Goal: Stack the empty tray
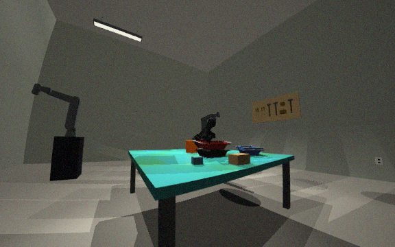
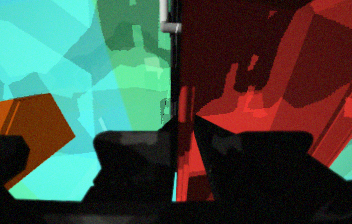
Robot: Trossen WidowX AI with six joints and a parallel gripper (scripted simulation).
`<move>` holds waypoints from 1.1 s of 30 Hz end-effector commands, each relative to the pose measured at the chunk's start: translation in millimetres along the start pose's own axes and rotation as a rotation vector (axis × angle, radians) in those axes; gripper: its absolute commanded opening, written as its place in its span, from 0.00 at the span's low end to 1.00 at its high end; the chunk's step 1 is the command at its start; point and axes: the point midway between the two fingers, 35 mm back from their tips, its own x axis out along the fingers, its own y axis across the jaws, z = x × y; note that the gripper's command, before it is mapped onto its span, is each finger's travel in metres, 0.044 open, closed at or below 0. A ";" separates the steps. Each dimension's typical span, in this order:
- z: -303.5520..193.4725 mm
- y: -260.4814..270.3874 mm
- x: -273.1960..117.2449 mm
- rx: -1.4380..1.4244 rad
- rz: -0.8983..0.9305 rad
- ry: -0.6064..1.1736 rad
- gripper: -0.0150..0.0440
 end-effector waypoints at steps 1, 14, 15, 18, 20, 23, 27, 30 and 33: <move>4.5 3.2 5.2 -0.004 0.023 0.000 0.25; 4.5 3.2 5.2 -0.004 0.023 0.000 0.25; 4.5 3.2 5.2 -0.004 0.023 0.000 0.25; 4.5 3.2 5.2 -0.004 0.023 0.000 0.25; 0.2 0.2 0.5 0.000 0.001 0.000 0.25; 1.6 1.6 4.2 -0.001 0.007 0.000 0.25; 4.4 4.8 11.9 -0.004 0.021 -0.001 0.25; 4.9 5.4 13.3 -0.004 0.023 -0.001 0.25; 4.9 5.4 13.3 -0.004 0.023 -0.001 0.25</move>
